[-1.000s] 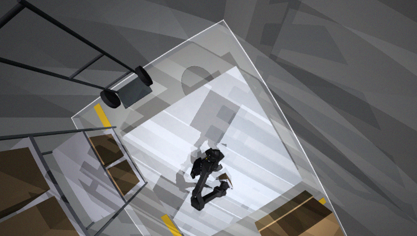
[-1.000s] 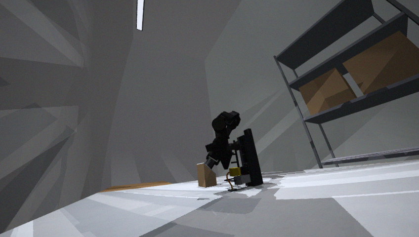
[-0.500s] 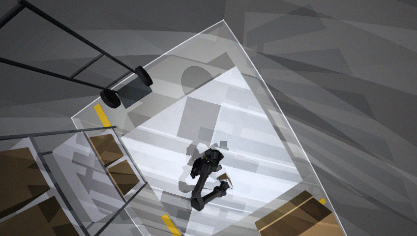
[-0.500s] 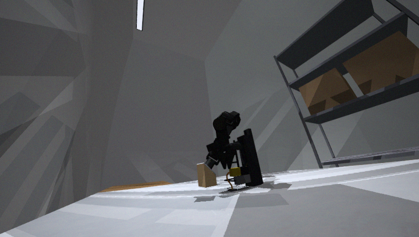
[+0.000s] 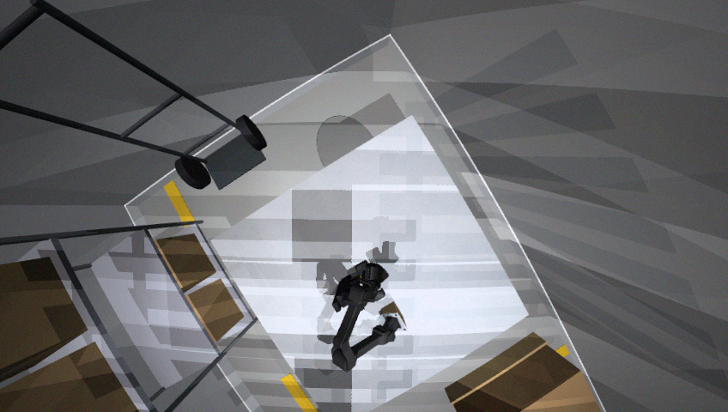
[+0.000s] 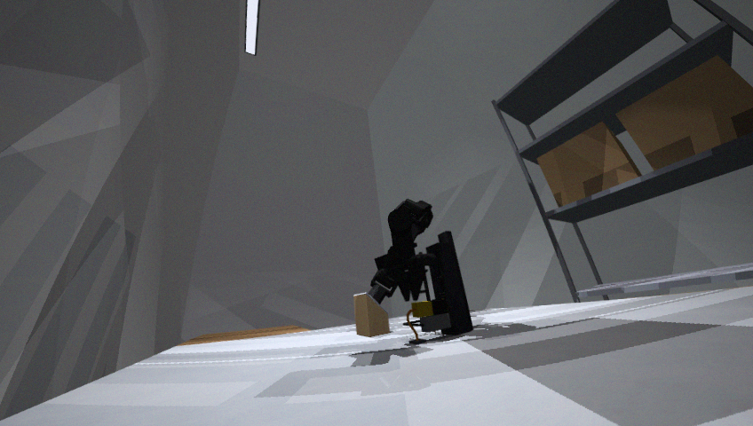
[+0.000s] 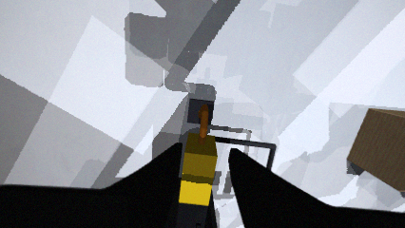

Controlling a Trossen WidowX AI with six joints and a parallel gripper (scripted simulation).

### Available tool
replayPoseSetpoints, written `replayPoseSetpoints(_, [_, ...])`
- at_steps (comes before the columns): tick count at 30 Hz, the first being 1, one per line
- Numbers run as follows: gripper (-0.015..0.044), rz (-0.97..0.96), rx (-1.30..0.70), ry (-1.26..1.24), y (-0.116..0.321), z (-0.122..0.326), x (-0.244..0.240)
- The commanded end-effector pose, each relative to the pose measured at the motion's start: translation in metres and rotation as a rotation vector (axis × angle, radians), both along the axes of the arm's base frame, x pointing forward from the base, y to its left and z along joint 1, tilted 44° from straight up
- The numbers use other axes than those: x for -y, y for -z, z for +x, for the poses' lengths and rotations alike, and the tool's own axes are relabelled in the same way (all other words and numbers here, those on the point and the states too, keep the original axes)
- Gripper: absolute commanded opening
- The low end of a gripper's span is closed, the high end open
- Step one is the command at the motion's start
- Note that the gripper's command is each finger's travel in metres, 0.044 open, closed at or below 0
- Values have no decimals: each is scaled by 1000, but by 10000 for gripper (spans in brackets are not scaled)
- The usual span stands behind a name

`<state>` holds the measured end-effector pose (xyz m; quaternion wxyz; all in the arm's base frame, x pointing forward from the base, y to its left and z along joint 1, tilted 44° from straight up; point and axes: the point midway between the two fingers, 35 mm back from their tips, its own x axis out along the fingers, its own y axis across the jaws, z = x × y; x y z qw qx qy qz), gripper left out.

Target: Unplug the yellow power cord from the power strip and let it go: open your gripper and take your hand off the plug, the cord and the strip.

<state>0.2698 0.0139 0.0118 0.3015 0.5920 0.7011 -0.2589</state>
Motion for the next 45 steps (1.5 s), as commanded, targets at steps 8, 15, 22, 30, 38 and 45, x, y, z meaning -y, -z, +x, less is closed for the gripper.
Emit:
replayPoseSetpoints(8, [160,5,-1,5,-13,-2,-13])
replayPoseSetpoints(15, [160,5,-1,4,-15,-2,-16])
replayPoseSetpoints(22, [160,5,-1,4,-9,-3,-22])
replayPoseSetpoints(30, [48,2,-1,0,-9,-3,-22])
replayPoseSetpoints(38, [0,2,-1,0,-9,-3,-22])
replayPoseSetpoints(45, [0,1,0,0,-3,-1,-16])
